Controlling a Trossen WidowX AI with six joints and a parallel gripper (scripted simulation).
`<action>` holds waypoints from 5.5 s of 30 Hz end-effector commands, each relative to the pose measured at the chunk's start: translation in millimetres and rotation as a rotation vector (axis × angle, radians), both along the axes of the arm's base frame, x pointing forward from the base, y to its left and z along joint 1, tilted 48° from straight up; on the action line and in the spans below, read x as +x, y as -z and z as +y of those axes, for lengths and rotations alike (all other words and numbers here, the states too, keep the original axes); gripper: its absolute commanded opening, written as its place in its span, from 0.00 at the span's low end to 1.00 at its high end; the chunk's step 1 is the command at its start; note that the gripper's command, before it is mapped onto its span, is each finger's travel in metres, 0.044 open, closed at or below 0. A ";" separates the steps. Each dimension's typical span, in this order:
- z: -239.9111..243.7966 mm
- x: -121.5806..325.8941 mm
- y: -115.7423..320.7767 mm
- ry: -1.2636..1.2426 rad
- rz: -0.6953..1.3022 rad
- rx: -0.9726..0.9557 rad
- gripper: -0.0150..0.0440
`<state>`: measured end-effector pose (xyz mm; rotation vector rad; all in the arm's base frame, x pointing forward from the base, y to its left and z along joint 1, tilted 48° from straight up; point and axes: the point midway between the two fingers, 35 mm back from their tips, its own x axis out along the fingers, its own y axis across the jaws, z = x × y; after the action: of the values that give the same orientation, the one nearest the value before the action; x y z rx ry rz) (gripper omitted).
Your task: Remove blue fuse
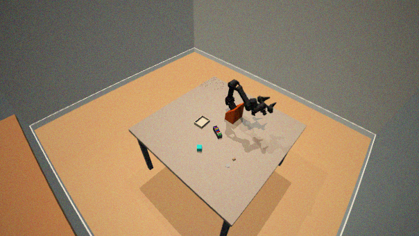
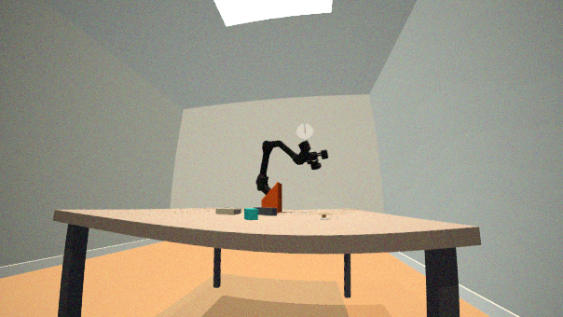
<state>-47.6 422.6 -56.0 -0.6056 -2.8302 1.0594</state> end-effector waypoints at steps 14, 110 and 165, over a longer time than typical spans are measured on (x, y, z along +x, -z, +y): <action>16.0 146.7 48.7 0.902 0.486 -1.228 0.37; -417.9 328.2 -12.1 2.805 2.979 1.735 0.37; -433.8 329.4 1.3 2.790 2.988 1.745 0.25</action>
<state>281.6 -11.2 -57.4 0.9714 -3.7410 2.6872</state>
